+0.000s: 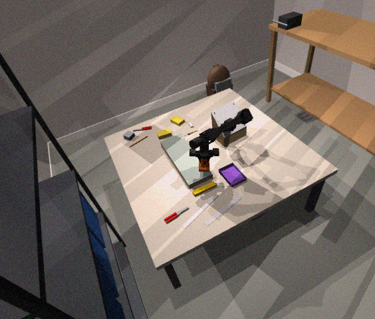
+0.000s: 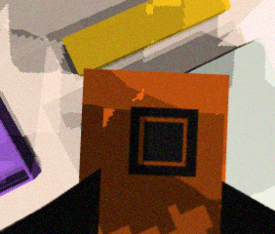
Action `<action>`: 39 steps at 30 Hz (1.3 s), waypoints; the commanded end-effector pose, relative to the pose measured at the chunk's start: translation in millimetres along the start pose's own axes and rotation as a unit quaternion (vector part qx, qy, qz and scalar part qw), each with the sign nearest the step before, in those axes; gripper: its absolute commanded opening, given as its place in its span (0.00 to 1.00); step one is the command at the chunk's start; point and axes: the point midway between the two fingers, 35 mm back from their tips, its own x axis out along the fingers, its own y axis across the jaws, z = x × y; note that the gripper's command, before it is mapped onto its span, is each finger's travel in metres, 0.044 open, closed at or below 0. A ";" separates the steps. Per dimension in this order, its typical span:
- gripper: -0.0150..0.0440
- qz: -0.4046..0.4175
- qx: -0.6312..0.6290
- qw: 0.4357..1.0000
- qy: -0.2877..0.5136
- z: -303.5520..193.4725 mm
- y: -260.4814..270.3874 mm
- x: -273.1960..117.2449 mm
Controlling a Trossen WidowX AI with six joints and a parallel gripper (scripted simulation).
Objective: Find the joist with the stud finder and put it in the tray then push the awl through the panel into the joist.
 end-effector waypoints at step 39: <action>0.25 0.103 -0.227 0.967 -0.058 10.2 175.8 9.9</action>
